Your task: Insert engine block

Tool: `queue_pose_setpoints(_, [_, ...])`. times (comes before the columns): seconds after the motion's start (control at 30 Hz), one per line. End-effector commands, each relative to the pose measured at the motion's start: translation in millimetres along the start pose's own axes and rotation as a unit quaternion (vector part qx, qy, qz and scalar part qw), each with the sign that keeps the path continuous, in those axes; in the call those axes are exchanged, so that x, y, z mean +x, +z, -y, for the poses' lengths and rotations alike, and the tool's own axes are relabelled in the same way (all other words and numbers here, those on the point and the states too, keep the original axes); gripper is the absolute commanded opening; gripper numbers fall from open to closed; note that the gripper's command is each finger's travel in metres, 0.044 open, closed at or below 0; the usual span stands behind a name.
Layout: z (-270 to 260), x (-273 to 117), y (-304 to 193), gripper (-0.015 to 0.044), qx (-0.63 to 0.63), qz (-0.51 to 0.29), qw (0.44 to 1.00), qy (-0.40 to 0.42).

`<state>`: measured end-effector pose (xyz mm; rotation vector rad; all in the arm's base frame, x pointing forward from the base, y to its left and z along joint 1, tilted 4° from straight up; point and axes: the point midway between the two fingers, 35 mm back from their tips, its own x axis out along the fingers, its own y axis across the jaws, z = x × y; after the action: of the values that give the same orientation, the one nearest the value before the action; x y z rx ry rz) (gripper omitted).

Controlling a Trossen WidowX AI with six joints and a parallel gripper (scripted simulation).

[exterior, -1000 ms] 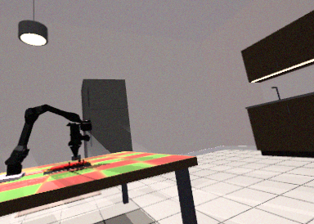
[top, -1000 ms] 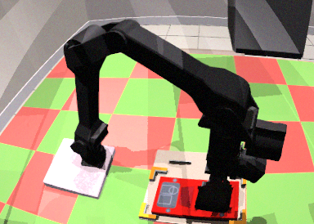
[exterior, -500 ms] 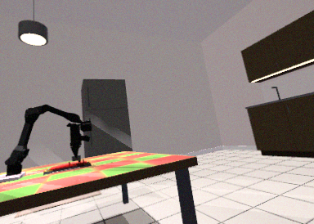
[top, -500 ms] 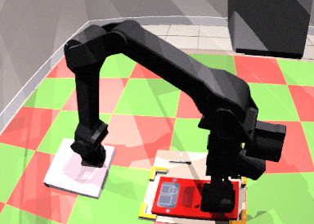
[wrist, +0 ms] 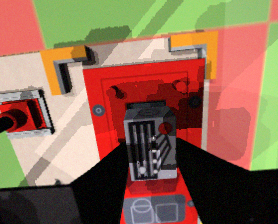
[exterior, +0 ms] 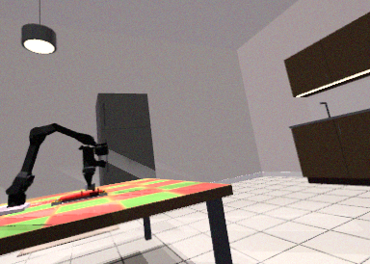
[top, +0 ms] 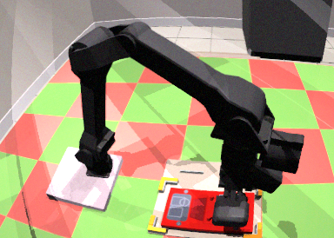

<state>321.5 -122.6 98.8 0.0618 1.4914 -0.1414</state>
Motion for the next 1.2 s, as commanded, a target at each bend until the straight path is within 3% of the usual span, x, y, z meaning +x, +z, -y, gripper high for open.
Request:
queue_pose_setpoints(0.0, [-0.4, 1.5, 0.2, 0.0159, -0.007, 0.0, 1.0, 0.001])
queue_pose_setpoints(1.17, [-0.4, 9.6, 0.2, 0.0159, 0.0, 0.0, 1.0, 0.001])
